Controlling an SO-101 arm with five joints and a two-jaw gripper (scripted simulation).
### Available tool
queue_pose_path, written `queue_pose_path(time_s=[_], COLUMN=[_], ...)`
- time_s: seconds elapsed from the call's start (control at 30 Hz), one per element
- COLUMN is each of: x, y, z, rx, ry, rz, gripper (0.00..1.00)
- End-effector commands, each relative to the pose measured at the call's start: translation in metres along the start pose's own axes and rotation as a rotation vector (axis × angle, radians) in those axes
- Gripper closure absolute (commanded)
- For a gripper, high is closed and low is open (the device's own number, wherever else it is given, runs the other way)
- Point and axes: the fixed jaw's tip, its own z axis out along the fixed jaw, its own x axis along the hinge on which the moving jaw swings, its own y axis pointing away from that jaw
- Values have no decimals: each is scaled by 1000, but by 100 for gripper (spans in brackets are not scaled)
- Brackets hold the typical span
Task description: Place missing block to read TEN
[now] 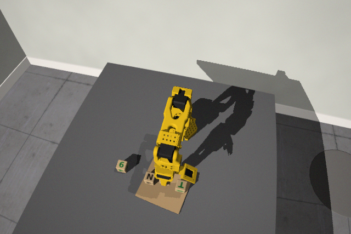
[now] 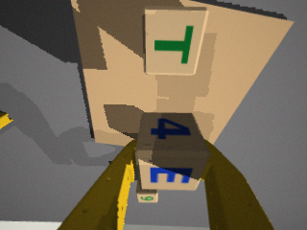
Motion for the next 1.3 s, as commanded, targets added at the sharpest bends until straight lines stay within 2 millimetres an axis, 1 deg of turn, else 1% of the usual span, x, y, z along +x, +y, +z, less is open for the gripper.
queue_pose_path(time_s=[0.0, 0.13, 0.17, 1.27], x=[1, 1, 3, 1], y=[-9, -9, -9, -9], z=[-14, -14, -13, -13], rx=[100, 100, 102, 102], ry=[-1, -1, -1, -1], rz=[11, 11, 33, 33], gripper=[100, 100, 100, 100])
